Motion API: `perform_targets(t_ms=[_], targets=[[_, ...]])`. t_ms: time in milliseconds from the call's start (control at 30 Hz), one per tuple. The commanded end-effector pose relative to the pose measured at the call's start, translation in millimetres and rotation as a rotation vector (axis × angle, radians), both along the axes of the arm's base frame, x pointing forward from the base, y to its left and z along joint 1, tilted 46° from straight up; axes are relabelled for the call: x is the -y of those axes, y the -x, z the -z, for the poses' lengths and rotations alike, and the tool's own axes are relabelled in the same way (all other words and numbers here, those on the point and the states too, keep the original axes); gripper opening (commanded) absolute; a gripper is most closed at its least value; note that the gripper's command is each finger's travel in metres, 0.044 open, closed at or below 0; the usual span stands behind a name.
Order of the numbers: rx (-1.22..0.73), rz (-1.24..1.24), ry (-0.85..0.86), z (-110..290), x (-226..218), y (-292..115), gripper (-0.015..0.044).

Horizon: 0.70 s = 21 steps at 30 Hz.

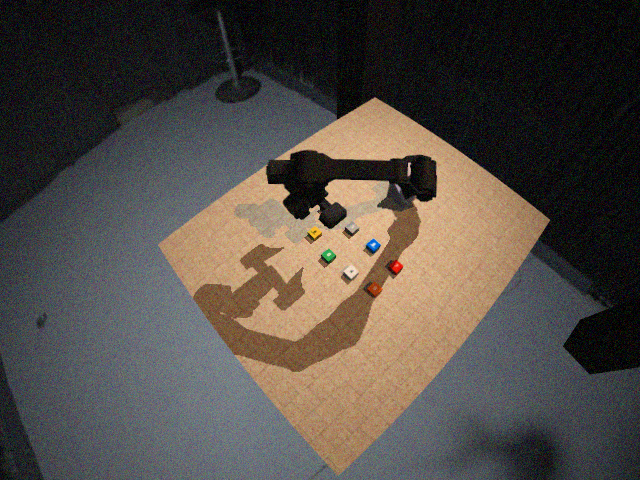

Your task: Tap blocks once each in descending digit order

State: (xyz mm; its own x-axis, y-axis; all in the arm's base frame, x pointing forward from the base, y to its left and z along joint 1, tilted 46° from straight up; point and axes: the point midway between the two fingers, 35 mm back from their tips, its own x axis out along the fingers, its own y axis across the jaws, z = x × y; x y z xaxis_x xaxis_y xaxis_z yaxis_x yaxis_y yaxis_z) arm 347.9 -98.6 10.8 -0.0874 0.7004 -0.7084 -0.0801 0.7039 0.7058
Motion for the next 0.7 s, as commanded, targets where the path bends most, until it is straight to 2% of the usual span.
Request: perform_targets(t_ms=[0,367,667], targets=[[0.007,-0.006,0.005,0,1,-1,0.0400],[0.006,-0.006,0.005,-1,0,0,0.0400],[0.000,-0.005,0.001,-71,-51,63,0.0400]])
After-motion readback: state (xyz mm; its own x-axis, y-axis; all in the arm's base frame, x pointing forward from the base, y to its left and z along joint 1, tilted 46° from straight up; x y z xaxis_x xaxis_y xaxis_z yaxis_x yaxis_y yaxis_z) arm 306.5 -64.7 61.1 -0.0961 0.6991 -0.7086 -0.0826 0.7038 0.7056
